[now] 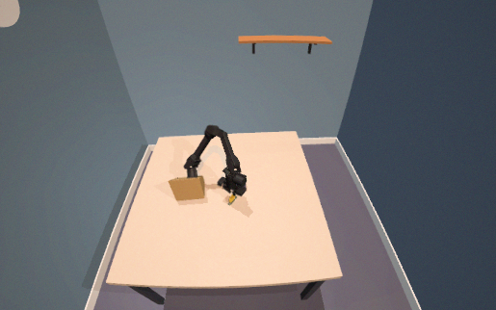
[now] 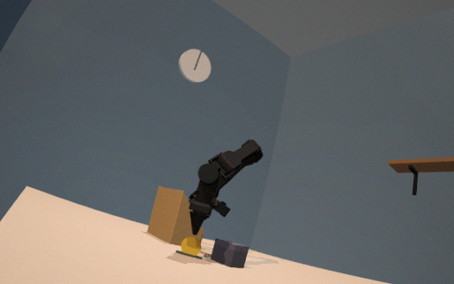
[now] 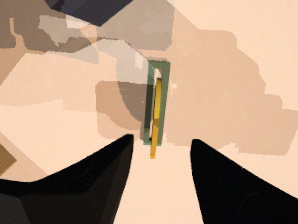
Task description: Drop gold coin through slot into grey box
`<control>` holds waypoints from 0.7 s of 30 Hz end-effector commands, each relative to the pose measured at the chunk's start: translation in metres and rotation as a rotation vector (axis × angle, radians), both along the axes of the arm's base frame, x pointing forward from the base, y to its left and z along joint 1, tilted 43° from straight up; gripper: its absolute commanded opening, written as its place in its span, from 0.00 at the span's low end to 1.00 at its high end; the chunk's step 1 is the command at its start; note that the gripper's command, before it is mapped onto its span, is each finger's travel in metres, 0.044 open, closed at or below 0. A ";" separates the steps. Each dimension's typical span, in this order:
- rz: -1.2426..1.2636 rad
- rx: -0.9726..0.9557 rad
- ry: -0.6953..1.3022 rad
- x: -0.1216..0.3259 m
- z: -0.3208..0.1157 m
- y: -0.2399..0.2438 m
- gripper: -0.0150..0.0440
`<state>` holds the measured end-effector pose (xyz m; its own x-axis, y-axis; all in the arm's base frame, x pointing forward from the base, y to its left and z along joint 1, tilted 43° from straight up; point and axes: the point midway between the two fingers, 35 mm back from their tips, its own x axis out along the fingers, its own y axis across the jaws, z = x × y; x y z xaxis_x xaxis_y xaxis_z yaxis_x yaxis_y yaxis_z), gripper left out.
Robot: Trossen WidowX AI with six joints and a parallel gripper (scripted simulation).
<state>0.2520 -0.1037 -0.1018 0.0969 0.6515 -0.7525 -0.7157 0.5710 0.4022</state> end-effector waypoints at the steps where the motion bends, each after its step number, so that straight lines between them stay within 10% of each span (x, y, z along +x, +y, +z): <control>1: -0.004 0.011 0.009 -0.001 -0.007 0.007 0.53; 21: -0.004 0.012 0.009 0.002 -0.031 0.029 0.53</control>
<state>0.2560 -0.0813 -0.1276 0.0969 0.6529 -0.7512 -0.7157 0.5702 0.4033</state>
